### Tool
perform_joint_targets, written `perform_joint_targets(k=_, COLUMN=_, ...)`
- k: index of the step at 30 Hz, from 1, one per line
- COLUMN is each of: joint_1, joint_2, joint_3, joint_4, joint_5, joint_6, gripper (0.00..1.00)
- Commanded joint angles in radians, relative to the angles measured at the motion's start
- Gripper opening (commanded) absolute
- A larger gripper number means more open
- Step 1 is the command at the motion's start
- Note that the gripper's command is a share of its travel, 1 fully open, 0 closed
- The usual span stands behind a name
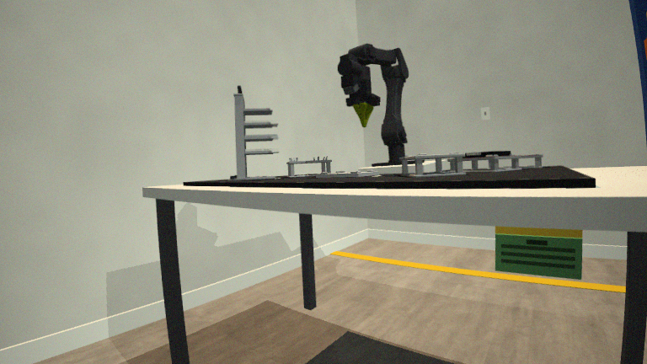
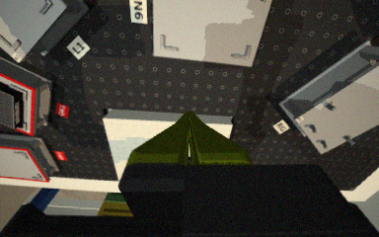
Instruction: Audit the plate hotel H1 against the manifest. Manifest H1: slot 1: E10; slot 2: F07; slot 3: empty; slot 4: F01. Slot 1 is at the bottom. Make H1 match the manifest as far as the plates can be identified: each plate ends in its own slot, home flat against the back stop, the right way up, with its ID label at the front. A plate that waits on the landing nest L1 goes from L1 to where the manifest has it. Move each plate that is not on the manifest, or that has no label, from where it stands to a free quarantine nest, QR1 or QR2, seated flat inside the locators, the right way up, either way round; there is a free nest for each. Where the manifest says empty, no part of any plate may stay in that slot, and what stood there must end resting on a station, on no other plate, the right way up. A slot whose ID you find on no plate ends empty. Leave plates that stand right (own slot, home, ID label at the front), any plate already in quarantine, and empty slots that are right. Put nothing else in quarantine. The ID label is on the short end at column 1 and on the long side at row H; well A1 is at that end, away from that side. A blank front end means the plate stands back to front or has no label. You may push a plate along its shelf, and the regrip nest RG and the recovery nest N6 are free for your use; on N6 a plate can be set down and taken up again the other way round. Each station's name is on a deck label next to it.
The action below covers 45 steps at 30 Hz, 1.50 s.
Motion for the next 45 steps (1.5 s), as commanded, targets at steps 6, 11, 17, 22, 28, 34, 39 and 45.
perform_joint_targets(k=6, joint_1=0.031, joint_2=0.122, joint_3=0.168, joint_4=-0.090, joint_5=0.019, joint_6=0.098, gripper=0.00)
perform_joint_targets(k=11, joint_1=0.039, joint_2=0.164, joint_3=0.237, joint_4=-0.117, joint_5=0.019, joint_6=0.107, gripper=0.00)
perform_joint_targets(k=17, joint_1=0.049, joint_2=0.219, joint_3=0.329, joint_4=-0.154, joint_5=0.020, joint_6=0.117, gripper=0.00)
perform_joint_targets(k=22, joint_1=0.058, joint_2=0.274, joint_3=0.425, joint_4=-0.195, joint_5=0.020, joint_6=0.126, gripper=0.00)
perform_joint_targets(k=28, joint_1=0.065, joint_2=0.322, joint_3=0.519, joint_4=-0.242, joint_5=0.020, joint_6=0.132, gripper=0.00)
perform_joint_targets(k=34, joint_1=0.068, joint_2=0.354, joint_3=0.604, joint_4=-0.242, joint_5=0.021, joint_6=0.136, gripper=0.00)
perform_joint_targets(k=39, joint_1=0.068, joint_2=0.354, joint_3=0.604, joint_4=-0.242, joint_5=0.021, joint_6=0.136, gripper=0.00)
perform_joint_targets(k=45, joint_1=0.068, joint_2=0.354, joint_3=0.604, joint_4=-0.242, joint_5=0.021, joint_6=0.136, gripper=0.00)
